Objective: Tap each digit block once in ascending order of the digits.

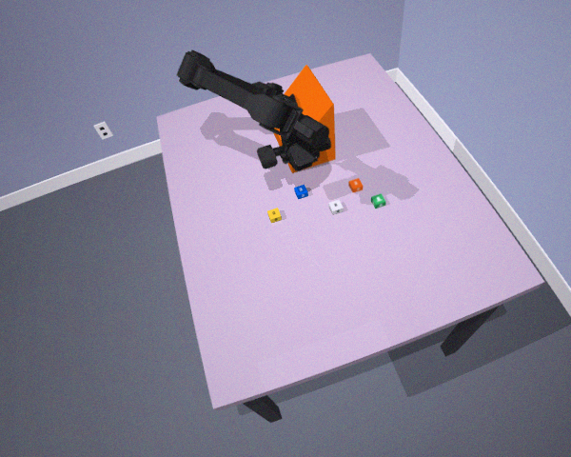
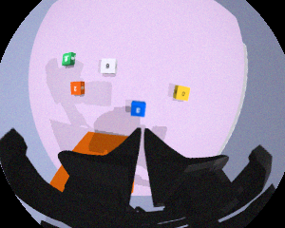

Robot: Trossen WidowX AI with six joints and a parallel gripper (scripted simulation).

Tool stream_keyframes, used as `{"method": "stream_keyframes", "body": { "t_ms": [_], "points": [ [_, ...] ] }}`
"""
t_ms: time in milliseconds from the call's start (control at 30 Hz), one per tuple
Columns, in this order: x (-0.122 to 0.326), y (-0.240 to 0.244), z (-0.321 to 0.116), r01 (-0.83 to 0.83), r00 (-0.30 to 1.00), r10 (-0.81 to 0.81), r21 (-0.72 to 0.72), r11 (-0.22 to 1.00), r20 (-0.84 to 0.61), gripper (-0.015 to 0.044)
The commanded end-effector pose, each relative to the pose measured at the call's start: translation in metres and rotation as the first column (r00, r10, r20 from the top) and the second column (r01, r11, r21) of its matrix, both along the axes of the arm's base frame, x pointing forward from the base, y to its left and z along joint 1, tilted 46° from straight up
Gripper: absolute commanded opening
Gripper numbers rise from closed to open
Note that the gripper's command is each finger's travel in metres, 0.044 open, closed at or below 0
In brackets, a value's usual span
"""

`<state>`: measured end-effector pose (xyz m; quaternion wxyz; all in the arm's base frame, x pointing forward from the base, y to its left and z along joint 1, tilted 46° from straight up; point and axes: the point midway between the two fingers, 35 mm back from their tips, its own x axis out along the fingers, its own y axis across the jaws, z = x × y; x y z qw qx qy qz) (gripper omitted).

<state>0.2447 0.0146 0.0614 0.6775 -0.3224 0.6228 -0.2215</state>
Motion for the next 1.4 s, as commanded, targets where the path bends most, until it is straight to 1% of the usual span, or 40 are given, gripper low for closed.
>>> {"method": "stream_keyframes", "body": {
  "t_ms": [0, 133, 300, 500, 567, 733, 900, 1367],
  "points": [
    [0.023, 0.026, -0.009, 0.004, 1.000, -0.004, 0.015, 1.000, 0.012, 0.0020],
    [0.051, 0.064, -0.033, 0.009, 1.000, -0.010, 0.028, 1.000, 0.020, 0.0020],
    [0.076, 0.110, -0.073, 0.014, 1.000, -0.015, 0.036, 0.999, 0.025, 0.0020],
    [0.091, 0.159, -0.130, 0.003, 1.000, -0.003, 0.020, 1.000, 0.015, 0.0020],
    [0.092, 0.168, -0.144, 0.001, 1.000, -0.001, 0.015, 1.000, 0.013, 0.0020],
    [0.093, 0.167, -0.148, 0.001, 1.000, -0.001, 0.015, 1.000, 0.013, 0.0020],
    [0.103, 0.115, -0.201, 0.001, 1.000, -0.001, 0.012, 1.000, 0.014, 0.0020],
    [0.105, 0.105, -0.210, 0.001, 1.000, -0.001, 0.011, 1.000, 0.014, 0.0020]
  ]
}}
